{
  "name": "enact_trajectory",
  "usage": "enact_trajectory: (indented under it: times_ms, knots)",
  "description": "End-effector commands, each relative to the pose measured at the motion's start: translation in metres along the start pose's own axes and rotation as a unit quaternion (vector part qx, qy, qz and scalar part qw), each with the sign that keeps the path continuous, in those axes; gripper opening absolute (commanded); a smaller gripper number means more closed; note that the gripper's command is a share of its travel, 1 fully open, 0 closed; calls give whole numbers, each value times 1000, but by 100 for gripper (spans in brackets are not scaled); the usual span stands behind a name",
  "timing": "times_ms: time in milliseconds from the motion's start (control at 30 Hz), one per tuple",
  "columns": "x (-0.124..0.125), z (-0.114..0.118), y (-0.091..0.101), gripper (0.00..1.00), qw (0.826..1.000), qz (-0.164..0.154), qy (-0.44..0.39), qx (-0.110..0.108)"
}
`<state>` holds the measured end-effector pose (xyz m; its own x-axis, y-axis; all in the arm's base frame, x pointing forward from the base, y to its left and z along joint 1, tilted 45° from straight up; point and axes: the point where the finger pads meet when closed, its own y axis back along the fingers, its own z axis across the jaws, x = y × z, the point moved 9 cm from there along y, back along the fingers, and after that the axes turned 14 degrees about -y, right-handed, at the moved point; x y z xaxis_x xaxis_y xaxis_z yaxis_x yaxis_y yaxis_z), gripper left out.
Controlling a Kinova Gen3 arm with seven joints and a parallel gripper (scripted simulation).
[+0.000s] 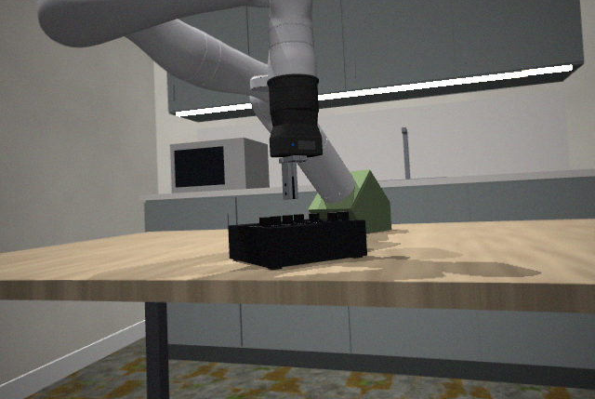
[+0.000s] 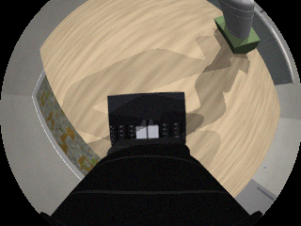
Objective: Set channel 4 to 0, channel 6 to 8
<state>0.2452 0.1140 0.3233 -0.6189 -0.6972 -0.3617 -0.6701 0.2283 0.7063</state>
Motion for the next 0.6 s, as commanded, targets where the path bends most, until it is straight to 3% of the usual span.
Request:
enact_trajectory:
  times_ms: [0,567]
  knots:
    - [0,0,0,0,1000,0,0,0]
    - [0,0,-11,0,1000,0,0,0]
